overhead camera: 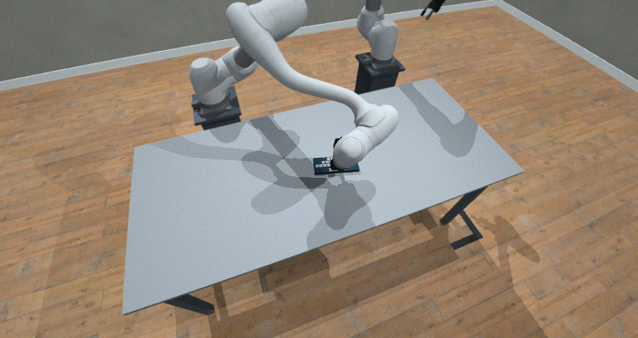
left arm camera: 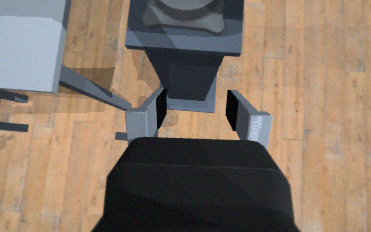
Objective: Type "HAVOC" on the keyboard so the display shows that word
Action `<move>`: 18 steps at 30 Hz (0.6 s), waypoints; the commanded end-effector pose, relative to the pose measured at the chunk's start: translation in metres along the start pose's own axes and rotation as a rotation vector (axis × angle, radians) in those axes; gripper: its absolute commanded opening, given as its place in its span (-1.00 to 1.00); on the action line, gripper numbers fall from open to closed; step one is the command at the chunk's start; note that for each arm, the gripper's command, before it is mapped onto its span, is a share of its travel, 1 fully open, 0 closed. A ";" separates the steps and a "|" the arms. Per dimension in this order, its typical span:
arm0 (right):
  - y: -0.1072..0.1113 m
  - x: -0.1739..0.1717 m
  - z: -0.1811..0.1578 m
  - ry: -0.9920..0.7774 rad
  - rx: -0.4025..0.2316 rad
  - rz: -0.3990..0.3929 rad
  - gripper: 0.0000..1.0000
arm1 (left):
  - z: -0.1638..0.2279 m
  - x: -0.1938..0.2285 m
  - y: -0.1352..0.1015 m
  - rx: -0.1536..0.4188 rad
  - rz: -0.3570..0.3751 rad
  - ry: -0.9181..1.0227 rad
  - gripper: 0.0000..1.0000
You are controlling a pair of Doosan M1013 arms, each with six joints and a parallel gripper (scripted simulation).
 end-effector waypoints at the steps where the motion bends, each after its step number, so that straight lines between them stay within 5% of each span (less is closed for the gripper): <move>1: 0.002 0.001 0.001 0.001 -0.001 -0.002 -1.00 | 0.000 0.000 0.001 0.000 -0.001 0.000 1.00; 18: 0.009 0.005 0.007 0.001 -0.001 -0.002 -1.00 | 0.000 0.000 0.001 0.000 -0.001 0.000 1.00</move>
Point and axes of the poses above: on each arm, the point where the finger pads meet when closed, its own y axis back along the fingers, its own z axis across the jaws, x = y × z, the point moved 4 cm from there along y, back along the fingers, and after that the axes turned 15 degrees about y, right-handed, at the moved point
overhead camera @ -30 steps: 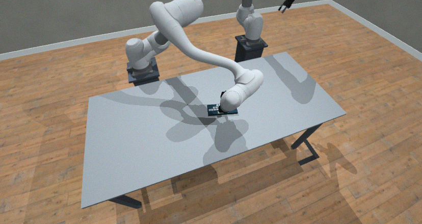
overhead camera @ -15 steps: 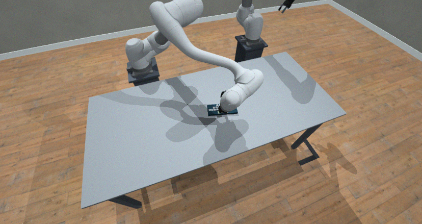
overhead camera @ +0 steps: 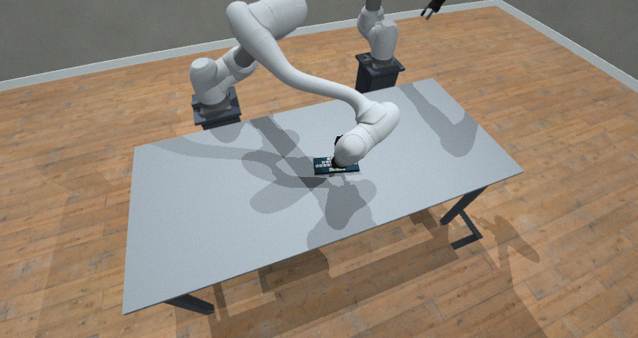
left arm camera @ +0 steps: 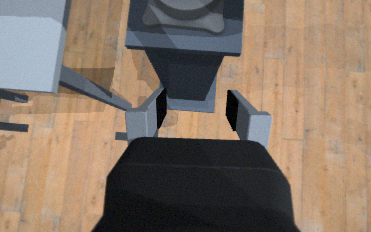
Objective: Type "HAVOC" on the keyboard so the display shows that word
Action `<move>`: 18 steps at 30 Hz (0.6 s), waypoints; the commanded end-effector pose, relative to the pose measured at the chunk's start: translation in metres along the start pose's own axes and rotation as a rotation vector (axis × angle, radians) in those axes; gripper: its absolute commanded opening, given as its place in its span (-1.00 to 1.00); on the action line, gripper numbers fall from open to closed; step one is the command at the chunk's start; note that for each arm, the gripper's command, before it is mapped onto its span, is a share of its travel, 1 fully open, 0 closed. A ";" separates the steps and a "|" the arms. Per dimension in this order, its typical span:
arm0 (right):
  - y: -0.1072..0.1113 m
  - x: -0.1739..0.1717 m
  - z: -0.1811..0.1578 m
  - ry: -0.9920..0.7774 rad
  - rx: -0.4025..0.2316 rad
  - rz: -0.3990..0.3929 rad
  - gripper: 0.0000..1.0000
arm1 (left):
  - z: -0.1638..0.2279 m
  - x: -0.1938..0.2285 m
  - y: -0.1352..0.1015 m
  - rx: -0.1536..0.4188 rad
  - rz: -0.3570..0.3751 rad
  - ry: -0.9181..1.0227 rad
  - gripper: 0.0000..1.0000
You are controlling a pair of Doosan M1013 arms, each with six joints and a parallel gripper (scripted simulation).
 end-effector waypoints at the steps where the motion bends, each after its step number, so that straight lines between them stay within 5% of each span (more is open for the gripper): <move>1: 0.001 0.001 0.003 0.000 -0.001 -0.001 -1.00 | 0.000 0.000 0.001 0.000 -0.001 0.000 1.00; 18: -0.005 0.007 0.031 0.000 -0.001 -0.001 -1.00 | 0.000 0.000 0.001 0.000 -0.001 0.000 1.00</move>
Point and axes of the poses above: on each arm, the point where the finger pads meet when closed, its own y axis back along the fingers, its own z axis across the jaws, x = y × z, the point moved 4 cm from there along y, back along the fingers, and after that the axes turned 15 degrees about y, right-handed, at the moved point
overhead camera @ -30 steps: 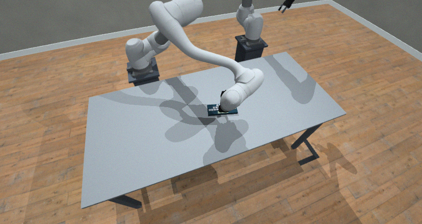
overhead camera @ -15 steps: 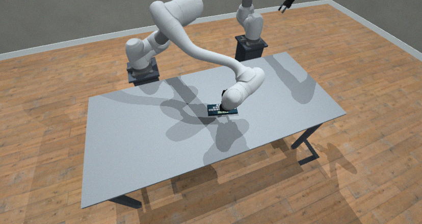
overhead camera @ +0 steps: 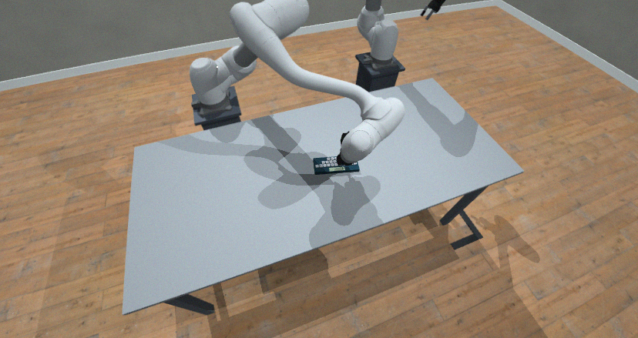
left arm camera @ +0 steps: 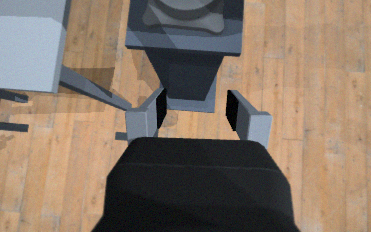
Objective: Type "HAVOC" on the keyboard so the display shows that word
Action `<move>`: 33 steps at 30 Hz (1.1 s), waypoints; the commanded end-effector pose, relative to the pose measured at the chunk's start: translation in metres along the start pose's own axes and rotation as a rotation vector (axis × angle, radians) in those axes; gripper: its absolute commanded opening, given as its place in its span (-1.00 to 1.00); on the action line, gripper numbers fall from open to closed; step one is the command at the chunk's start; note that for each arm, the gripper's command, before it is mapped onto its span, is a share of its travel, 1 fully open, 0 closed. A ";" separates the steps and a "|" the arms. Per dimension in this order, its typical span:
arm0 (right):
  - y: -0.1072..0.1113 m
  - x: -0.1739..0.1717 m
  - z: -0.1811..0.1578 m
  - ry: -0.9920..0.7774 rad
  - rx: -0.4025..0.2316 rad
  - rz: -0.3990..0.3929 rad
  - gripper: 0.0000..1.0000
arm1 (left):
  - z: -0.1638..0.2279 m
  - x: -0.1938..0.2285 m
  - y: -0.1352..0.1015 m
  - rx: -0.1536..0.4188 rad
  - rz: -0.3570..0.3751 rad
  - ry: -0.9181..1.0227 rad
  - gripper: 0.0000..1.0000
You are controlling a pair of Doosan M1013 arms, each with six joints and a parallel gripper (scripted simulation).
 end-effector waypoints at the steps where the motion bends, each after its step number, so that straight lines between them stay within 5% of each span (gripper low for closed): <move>1: 0.001 0.000 0.001 0.001 -0.001 -0.001 -1.00 | 0.000 0.000 0.001 0.000 -0.001 0.000 1.00; 33: -0.005 -0.003 0.000 0.001 -0.001 -0.001 -1.00 | 0.000 0.000 0.001 0.000 -0.001 0.000 1.00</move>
Point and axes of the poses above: on each arm, the point where the finger pads meet when closed, its own y axis back along the fingers, its own z axis across the jaws, x = y × z, the point moved 4 cm from there along y, back along the fingers, and after that the axes turned 15 degrees about y, right-handed, at the moved point
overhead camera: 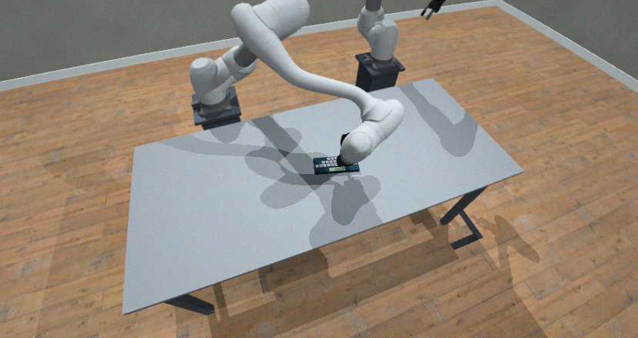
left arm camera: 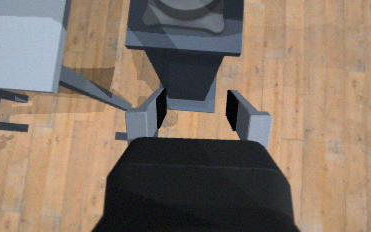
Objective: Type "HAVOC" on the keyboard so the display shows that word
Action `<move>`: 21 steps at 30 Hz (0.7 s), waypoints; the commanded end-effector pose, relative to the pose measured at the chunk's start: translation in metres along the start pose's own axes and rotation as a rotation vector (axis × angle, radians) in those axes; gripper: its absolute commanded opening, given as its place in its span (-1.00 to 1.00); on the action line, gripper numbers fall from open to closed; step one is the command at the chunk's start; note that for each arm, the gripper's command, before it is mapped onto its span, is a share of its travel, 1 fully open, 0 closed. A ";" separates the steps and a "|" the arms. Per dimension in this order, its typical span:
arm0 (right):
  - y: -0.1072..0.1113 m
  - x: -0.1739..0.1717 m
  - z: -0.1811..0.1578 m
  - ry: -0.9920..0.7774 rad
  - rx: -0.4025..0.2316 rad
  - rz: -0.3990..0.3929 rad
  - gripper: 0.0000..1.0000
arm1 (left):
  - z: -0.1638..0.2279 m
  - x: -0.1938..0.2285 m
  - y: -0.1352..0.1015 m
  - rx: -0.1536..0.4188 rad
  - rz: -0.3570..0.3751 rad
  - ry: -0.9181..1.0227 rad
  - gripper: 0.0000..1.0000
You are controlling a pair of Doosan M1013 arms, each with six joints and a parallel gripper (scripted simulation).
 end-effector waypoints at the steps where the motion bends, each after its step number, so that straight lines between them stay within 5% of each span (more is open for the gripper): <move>1: 0.001 0.000 0.001 0.001 -0.001 -0.001 -1.00 | 0.000 0.000 0.001 0.000 -0.001 0.000 1.00; 21: -0.001 -0.001 0.000 0.001 -0.001 -0.001 -1.00 | 0.000 0.000 0.001 0.000 -0.001 0.000 1.00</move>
Point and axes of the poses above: on each arm, the point where the finger pads meet when closed, its own y axis back along the fingers, its own z axis across the jaws, x = y × z, the point moved 4 cm from there along y, back along the fingers, and after that the axes turned 15 degrees about y, right-handed, at the moved point
